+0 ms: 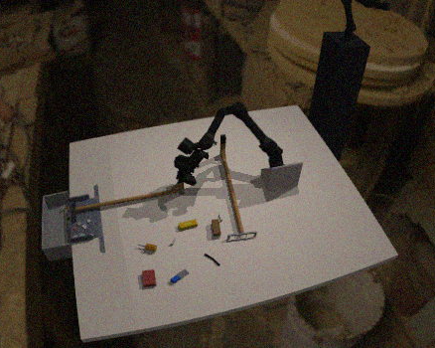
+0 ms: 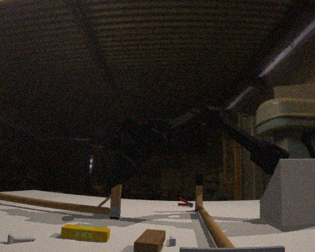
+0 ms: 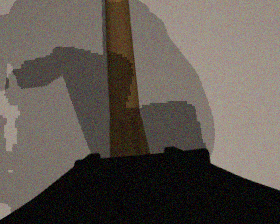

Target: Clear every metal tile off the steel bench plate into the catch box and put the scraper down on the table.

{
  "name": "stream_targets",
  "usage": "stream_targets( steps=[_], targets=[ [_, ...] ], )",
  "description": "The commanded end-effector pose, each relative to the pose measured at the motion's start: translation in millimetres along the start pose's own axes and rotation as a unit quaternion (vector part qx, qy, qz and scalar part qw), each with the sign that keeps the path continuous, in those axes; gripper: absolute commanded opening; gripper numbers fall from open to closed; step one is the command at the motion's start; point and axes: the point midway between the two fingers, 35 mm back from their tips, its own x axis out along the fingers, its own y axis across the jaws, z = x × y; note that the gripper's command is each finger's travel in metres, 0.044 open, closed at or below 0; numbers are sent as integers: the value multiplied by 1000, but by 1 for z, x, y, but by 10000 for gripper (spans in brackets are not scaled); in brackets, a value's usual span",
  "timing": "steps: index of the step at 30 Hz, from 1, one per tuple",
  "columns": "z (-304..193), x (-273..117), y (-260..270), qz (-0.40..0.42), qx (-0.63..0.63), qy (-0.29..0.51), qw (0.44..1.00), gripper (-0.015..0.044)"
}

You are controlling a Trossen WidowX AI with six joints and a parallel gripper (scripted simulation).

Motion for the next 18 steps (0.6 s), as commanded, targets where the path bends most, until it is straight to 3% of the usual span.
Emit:
stream_targets(
  steps=[1,18],
  targets=[
    [3,-6,0,-1,3,-7,1000,0],
    [-8,-17,-1,-1,3,-7,1000,0]
  ],
)
